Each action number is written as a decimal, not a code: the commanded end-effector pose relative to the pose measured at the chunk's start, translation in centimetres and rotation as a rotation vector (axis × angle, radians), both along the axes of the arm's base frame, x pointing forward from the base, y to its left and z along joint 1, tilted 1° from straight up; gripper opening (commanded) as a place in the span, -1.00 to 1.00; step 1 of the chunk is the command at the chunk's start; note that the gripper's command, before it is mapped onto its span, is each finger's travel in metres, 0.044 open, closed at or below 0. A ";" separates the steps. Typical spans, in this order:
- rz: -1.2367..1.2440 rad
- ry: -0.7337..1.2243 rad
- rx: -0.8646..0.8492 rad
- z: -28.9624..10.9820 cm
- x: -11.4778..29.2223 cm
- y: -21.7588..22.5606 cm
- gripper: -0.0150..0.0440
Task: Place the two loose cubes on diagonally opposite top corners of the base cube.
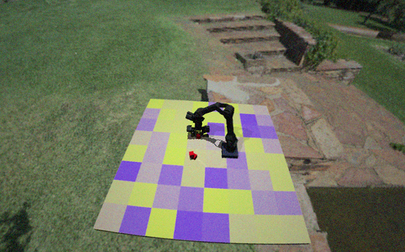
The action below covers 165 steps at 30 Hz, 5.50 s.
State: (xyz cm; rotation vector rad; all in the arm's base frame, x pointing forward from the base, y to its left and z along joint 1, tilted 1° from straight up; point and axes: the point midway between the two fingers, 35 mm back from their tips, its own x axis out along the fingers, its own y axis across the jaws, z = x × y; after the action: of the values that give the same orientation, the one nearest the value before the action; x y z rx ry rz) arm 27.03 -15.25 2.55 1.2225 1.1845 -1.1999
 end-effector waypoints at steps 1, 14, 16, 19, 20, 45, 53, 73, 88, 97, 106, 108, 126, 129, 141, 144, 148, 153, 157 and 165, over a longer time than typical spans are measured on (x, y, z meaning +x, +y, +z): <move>-0.004 0.015 0.005 -0.9 -0.3 0.1 0.41; -0.004 0.014 0.005 -0.5 -0.2 0.1 -0.14; -0.004 0.014 0.005 0.1 -0.1 0.0 -0.14; -0.004 0.014 0.005 1.0 0.0 0.0 -0.14; -0.004 0.014 0.005 1.3 0.0 0.0 -0.14; -0.004 0.014 0.005 9.3 -0.1 0.1 -0.14; 0.010 0.014 0.004 10.0 -0.1 0.4 -0.14; 0.382 0.006 -0.006 9.6 1.5 5.5 -0.14; 0.685 0.003 -0.010 9.5 2.2 9.1 -0.14; 0.866 0.003 -0.010 9.4 2.3 11.0 -0.14; 1.046 0.002 -0.011 9.4 2.4 12.9 -0.14; 1.086 0.002 -0.011 9.3 2.4 13.3 -0.14; 1.446 -0.001 -0.012 9.2 2.0 17.2 -0.14; 1.506 -0.002 -0.013 9.2 1.9 17.8 -0.14; 1.746 -0.004 -0.013 9.1 1.4 20.2 -0.14; 1.790 -0.005 -0.014 9.1 1.2 20.7 -0.14; 1.805 -0.005 -0.014 9.1 1.2 20.8 -0.14; 1.793 -0.005 -0.006 8.1 1.2 20.9 -0.14; 1.779 -0.005 0.002 6.8 1.2 20.9 -0.14; 1.770 -0.004 0.007 6.1 1.1 20.9 -0.14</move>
State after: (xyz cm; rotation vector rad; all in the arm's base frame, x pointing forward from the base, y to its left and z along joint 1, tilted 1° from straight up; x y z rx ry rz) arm 28.32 5.59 9.04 -0.1347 1.5553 0.1756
